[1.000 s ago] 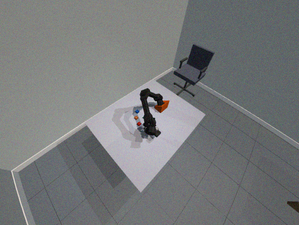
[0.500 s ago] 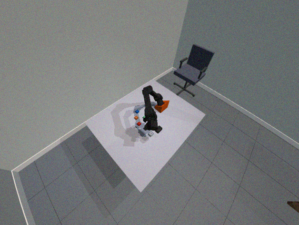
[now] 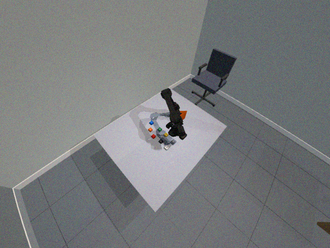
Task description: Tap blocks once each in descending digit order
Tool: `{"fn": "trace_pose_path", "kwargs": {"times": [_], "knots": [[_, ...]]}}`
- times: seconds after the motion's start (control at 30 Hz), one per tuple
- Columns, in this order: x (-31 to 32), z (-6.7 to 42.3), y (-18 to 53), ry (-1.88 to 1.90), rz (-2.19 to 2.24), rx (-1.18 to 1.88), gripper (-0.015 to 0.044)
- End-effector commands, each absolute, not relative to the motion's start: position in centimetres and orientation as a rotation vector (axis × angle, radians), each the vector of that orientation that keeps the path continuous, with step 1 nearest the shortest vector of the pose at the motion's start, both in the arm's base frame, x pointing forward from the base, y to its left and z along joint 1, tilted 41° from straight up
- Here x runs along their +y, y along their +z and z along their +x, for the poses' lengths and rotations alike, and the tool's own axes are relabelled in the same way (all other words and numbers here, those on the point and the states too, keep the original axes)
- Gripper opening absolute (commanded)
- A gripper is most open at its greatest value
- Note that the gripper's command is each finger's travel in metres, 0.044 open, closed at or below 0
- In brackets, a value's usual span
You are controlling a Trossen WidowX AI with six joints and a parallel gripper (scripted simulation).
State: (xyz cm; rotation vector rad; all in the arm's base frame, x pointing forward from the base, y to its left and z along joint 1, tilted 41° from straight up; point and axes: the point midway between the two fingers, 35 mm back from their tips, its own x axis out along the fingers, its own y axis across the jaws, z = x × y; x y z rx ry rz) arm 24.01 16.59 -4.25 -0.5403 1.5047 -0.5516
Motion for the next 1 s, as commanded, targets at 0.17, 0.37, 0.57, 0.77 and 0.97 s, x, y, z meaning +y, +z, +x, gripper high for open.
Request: {"fn": "trace_pose_path", "kwargs": {"times": [0.17, 0.37, 0.57, 0.77, 0.97], "knots": [[11.6, 23.5, -9.7, -0.566, -0.522, 1.504, 0.0020], [10.9, 23.4, -10.4, -0.567, -0.523, 1.504, 0.0020], [10.5, 23.4, -10.9, -0.567, -0.523, 1.504, 0.0020], [9.9, 23.4, -11.7, -0.567, -0.523, 1.504, 0.0020], [9.2, 23.4, -12.4, -0.568, -0.523, 1.504, 0.0020]]}}
